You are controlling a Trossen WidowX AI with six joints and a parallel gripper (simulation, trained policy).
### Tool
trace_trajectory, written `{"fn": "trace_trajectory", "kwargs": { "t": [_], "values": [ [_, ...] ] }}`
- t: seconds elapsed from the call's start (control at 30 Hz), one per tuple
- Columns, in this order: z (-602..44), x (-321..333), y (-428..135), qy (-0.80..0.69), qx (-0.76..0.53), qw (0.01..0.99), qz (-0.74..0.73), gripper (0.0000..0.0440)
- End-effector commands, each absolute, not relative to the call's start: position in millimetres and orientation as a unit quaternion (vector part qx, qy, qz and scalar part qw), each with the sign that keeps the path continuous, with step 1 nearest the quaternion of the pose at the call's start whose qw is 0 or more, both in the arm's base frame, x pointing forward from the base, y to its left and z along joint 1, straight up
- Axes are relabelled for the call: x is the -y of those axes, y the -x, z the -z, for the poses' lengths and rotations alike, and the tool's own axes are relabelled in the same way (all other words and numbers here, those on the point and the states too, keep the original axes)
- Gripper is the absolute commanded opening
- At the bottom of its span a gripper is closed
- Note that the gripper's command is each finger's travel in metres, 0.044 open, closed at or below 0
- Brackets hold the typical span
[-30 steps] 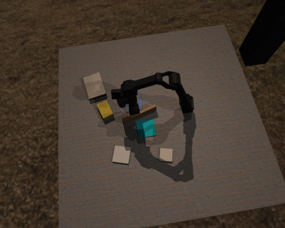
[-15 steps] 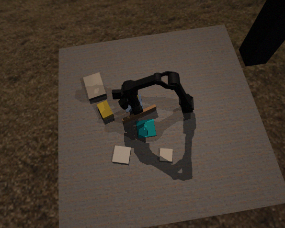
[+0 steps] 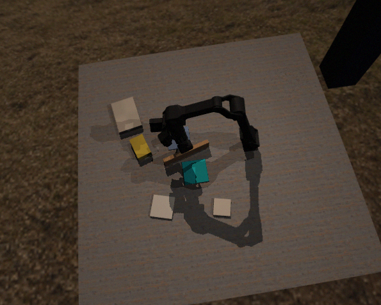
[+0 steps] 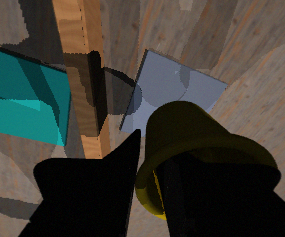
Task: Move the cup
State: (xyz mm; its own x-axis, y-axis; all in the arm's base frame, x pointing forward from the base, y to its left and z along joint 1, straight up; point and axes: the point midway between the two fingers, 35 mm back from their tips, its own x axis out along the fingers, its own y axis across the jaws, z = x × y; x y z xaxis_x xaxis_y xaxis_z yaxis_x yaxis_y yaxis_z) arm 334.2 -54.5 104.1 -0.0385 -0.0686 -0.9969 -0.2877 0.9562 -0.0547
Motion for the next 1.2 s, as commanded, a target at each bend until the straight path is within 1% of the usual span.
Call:
{"fn": "trace_trajectory", "kwargs": {
  "t": [0.0,0.53,1.17],
  "values": [
    [-112.9,46.7,-335.8,0.129,-0.71,0.687,-0.087,0.0],
    [-136.3,-5.0,-343.0,0.16,-0.678,0.708,-0.115,0.0],
    [-133.5,-76.7,-336.8,0.187,-0.644,0.727,-0.149,0.0]
  ]
}}
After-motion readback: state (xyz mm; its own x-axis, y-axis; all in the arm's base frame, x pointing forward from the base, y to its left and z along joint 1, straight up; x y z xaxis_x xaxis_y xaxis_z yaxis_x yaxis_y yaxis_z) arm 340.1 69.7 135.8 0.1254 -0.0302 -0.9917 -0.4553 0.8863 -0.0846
